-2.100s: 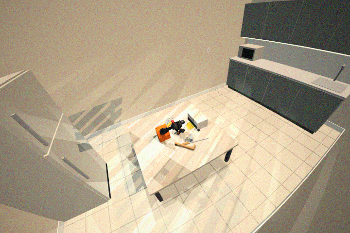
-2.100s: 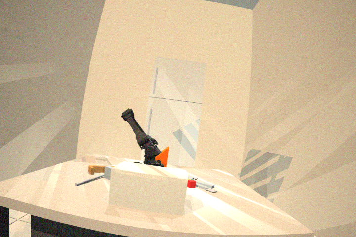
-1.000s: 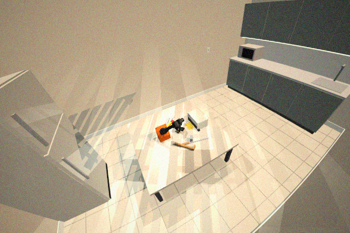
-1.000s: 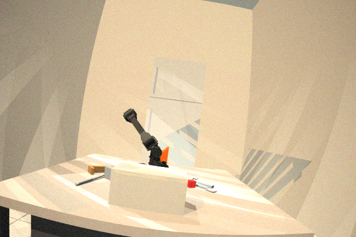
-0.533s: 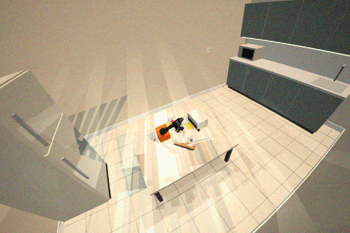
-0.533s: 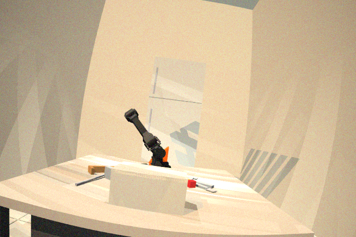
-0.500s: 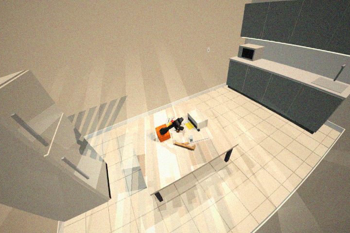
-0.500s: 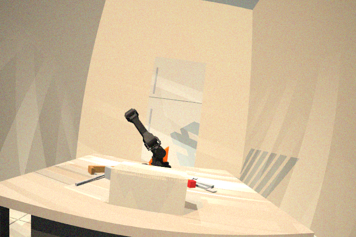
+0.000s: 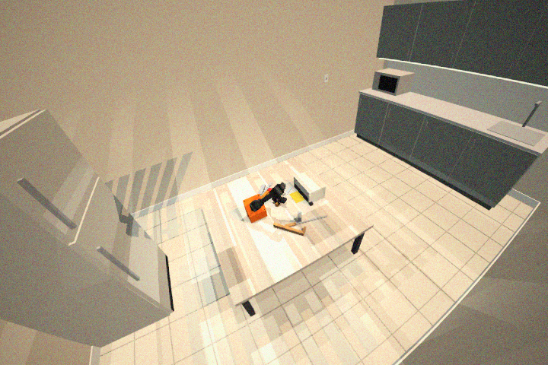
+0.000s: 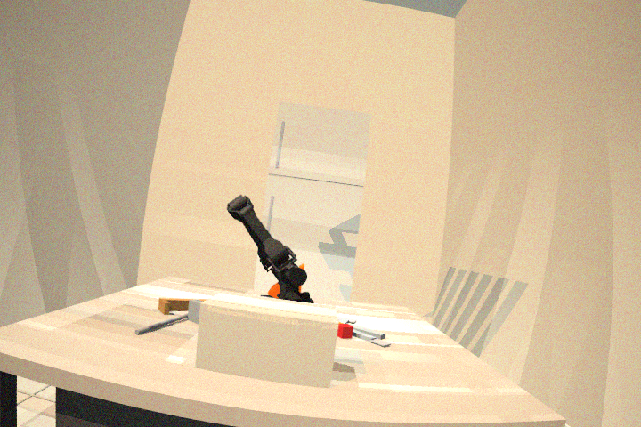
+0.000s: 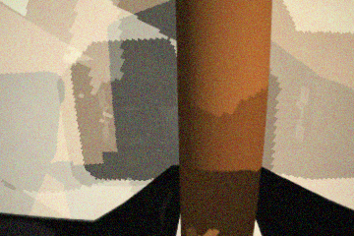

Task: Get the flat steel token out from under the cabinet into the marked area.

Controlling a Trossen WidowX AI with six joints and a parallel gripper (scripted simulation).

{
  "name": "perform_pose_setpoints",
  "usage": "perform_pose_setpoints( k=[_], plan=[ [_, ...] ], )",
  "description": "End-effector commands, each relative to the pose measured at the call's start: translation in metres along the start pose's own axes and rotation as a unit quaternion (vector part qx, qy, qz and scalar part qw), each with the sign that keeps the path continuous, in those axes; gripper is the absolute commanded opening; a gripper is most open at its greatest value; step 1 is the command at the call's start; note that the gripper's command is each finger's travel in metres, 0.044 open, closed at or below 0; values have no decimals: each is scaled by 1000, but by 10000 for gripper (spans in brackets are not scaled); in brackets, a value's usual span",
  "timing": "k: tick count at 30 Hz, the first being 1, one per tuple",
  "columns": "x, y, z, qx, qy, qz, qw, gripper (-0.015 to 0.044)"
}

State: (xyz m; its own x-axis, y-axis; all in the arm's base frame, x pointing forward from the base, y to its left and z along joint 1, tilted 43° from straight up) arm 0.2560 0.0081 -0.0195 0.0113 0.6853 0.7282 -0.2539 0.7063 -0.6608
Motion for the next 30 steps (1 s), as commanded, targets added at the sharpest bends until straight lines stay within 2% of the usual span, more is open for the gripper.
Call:
perform_pose_setpoints(
  k=[1,30],
  plan=[
    [1,6,-1,1,-2,0,1000,0],
    [2,42,-4,1,-2,-1,1000,0]
  ],
)
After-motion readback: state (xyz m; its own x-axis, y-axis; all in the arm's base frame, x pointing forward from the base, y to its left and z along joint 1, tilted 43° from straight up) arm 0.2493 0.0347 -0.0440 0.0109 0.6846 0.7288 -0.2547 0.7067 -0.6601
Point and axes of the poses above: the point midway between the two fingers, 35 mm back from their tips, its own x axis back along the fingers, its own y axis across the jaws, z = x × y, the point moved 9 cm from there along x, back along the fingers, and after that the axes turned 15 degrees about -x, right-handed, at the moved point
